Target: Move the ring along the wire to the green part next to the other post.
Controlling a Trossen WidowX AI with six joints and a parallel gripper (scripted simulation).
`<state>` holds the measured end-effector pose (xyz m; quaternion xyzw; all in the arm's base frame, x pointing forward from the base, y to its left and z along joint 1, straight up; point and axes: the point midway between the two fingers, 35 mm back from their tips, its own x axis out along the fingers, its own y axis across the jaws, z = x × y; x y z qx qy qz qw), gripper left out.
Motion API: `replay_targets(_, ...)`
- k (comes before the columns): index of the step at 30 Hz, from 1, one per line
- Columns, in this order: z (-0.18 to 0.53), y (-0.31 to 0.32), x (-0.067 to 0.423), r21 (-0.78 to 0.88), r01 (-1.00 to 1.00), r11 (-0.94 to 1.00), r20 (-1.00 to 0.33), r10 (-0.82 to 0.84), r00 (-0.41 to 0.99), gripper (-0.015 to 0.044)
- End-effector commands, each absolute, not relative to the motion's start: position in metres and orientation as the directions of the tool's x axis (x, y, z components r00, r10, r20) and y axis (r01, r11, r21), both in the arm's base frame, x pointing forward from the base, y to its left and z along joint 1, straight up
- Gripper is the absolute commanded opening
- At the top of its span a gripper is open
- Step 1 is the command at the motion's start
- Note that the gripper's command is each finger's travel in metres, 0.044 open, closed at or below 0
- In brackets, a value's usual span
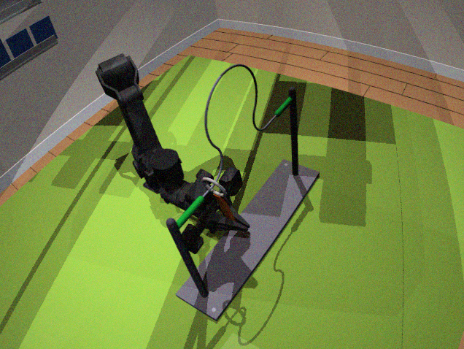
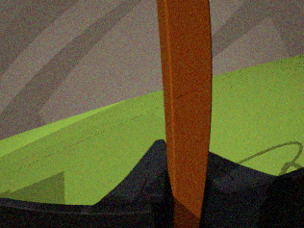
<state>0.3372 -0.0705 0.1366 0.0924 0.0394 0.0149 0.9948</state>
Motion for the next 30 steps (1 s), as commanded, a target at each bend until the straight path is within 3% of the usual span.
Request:
replay_targets(1,0.142,-0.060,0.336,0.242,-0.024,0.970,-0.065,0.041,0.997,-0.0150)
replay_targets(12,0.155,-0.024,0.335,0.454,-0.028,0.891,-0.061,0.063,0.996,-0.0150)
replay_targets(30,0.181,0.010,0.312,0.673,-0.027,0.739,-0.181,0.200,0.963,-0.0150)
